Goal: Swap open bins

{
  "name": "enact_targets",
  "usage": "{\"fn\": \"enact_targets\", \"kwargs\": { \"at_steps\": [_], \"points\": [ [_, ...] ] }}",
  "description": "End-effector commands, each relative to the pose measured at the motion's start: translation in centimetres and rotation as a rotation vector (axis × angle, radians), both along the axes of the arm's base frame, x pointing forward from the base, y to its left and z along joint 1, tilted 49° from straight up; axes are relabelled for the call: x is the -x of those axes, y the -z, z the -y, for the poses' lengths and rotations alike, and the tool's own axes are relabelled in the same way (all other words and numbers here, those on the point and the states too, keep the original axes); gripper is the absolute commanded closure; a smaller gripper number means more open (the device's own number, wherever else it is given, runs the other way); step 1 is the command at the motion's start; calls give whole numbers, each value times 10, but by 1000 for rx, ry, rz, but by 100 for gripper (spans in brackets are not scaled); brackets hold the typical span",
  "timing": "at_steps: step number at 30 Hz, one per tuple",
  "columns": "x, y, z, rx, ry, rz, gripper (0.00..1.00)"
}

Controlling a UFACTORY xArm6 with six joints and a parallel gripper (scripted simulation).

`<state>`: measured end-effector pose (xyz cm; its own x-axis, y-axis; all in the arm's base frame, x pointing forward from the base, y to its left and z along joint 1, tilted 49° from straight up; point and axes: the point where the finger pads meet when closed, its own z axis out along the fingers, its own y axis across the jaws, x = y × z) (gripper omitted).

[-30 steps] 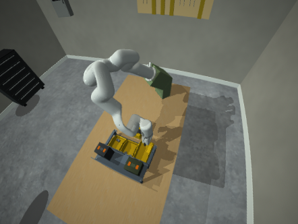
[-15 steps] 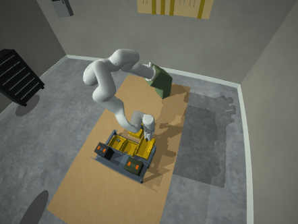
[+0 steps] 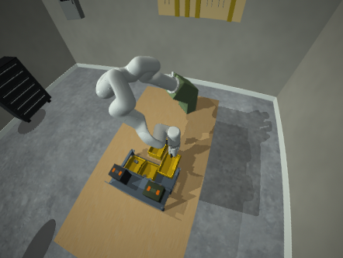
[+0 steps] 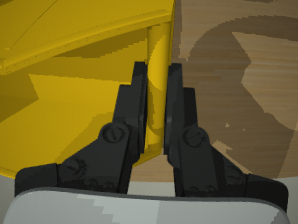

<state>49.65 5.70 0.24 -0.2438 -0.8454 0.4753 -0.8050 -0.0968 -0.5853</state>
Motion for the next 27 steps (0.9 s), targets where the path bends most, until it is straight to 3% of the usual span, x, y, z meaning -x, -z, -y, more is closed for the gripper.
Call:
{"fn": "enact_targets", "kwargs": {
  "at_steps": [1,27],
  "points": [
    [8,5,0,-1,-2,2,100],
    [29,21,3,-1,-2,2,100]
  ]
}}
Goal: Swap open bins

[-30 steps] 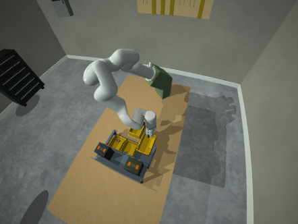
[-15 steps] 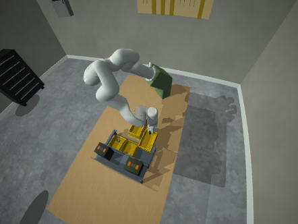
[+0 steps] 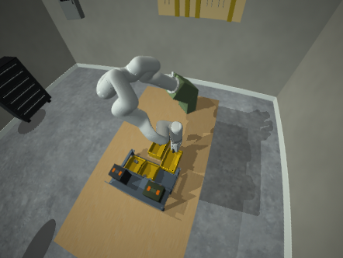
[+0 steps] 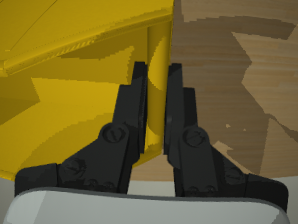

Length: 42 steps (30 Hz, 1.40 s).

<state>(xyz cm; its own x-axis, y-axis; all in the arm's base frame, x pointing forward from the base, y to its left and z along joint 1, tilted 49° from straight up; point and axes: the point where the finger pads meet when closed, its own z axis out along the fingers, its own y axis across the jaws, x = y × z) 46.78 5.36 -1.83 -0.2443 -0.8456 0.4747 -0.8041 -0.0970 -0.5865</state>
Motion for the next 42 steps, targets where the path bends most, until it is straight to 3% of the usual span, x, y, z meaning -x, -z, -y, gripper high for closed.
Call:
{"fn": "enact_targets", "kwargs": {
  "at_steps": [1,31,42],
  "points": [
    [1,0,-1,-1,-2,1,100],
    [4,3,0,-1,-2,1,100],
    [15,11,1,-1,-2,1,100]
  ]
}}
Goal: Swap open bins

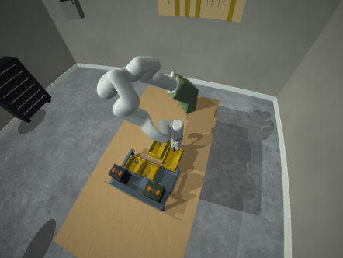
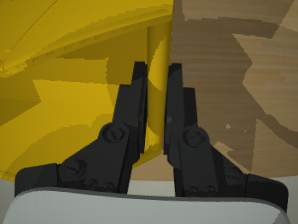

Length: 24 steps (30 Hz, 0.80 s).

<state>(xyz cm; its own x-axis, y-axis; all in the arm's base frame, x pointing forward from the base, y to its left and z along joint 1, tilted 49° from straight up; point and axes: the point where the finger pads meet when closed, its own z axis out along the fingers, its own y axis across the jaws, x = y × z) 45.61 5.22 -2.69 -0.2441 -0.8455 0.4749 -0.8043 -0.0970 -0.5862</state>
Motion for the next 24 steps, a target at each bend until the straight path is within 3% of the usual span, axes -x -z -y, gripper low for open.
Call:
{"fn": "enact_targets", "kwargs": {
  "at_steps": [1,24],
  "points": [
    [5,3,0,-1,-2,1,100],
    [19,13,1,-1,-2,1,100]
  ]
}}
